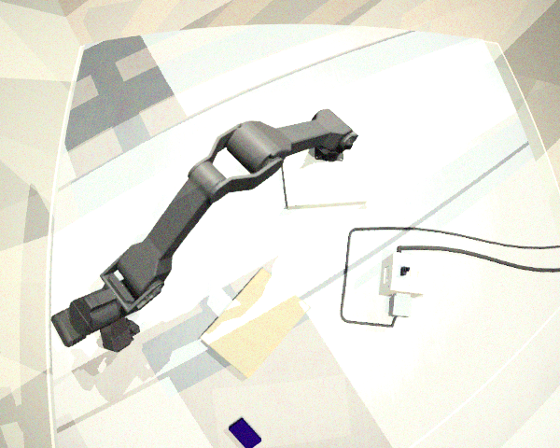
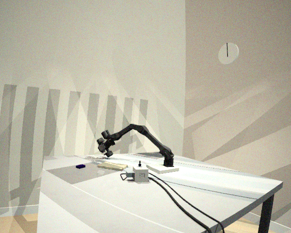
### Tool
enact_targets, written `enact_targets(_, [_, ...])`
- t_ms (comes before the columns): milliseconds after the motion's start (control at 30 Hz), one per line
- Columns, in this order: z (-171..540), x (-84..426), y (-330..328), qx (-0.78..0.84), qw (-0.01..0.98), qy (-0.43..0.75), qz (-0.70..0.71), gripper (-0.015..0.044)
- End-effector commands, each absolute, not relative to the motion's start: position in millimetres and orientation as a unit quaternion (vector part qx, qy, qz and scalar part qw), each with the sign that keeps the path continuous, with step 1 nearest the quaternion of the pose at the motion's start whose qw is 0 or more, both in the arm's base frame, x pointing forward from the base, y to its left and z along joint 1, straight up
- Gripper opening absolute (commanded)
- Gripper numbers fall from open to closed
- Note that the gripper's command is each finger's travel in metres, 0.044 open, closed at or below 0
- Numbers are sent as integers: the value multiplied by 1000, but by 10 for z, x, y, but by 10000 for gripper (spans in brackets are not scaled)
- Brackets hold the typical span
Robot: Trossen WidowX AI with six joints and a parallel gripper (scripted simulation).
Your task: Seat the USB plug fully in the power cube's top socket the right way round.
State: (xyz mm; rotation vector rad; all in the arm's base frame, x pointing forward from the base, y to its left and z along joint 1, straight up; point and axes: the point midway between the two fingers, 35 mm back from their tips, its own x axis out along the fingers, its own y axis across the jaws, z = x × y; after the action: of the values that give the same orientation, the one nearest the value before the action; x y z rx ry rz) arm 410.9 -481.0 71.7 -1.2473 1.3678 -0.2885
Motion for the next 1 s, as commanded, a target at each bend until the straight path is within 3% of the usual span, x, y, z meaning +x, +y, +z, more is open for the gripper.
enact_targets(0, [721, 4132, -4775, -535, 595, 587, -123, 426])
enact_targets(133, [797, 4511, -4098, -522, 631, 568, -84, 440])
enact_targets(500, [960, 4974, -2349, -520, 668, 526, 77, 440])
enact_targets(733, [1079, 4870, -1121, -517, 662, 507, 194, 440])
enact_targets(967, [1225, 4400, 19, -504, 633, 499, 311, 440])
